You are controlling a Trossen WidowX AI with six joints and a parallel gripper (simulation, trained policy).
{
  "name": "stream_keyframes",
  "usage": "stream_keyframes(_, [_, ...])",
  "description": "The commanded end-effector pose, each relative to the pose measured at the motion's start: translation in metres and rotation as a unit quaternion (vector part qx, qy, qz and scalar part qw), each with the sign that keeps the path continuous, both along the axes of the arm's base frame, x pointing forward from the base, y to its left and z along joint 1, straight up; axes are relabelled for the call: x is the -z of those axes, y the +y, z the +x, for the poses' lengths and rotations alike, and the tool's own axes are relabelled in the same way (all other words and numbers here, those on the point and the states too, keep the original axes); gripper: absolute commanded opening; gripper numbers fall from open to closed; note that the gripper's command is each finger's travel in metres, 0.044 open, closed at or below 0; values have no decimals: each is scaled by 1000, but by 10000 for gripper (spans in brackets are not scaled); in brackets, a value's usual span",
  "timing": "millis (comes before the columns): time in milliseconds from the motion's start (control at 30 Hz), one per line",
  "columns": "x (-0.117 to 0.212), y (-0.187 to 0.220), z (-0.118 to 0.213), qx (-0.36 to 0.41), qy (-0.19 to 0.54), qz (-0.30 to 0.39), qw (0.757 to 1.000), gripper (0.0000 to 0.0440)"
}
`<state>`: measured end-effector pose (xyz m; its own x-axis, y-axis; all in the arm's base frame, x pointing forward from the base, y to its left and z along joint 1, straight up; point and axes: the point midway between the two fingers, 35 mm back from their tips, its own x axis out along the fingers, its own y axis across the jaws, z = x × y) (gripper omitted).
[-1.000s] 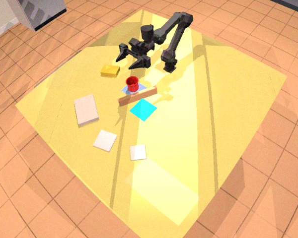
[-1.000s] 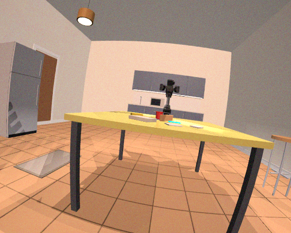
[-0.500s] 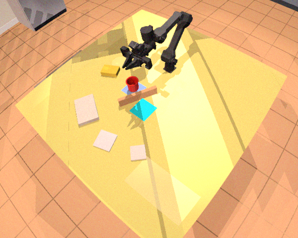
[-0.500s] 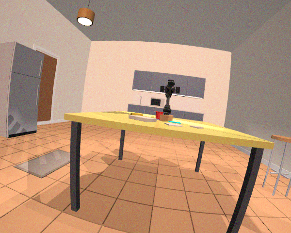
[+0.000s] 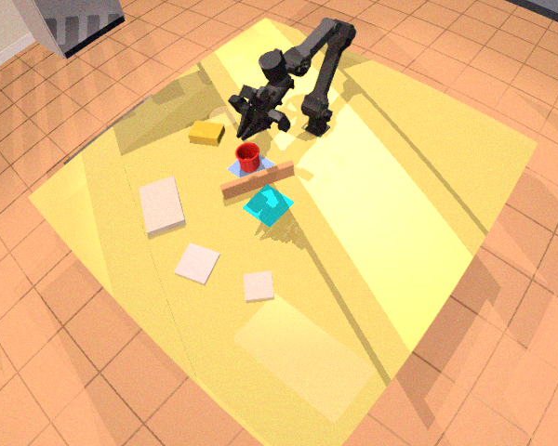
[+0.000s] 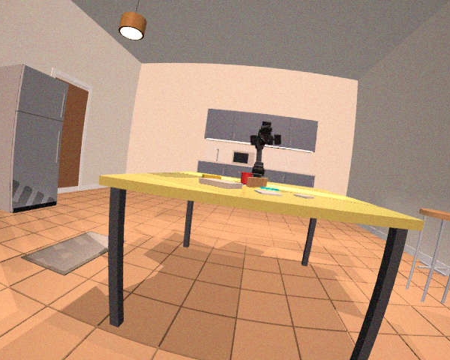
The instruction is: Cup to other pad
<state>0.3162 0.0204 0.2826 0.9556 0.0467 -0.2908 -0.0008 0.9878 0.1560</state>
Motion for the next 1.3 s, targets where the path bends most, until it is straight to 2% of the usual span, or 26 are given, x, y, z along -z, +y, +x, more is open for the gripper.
stream_keyframes(0, [3, 4, 1, 0, 25, 11, 1000, 72])
stream_keyframes(633, [27, 22, -1, 3, 176, 44, 983, 80])
stream_keyframes(1267, [57, 24, -13, 12, 327, 18, 945, 105])
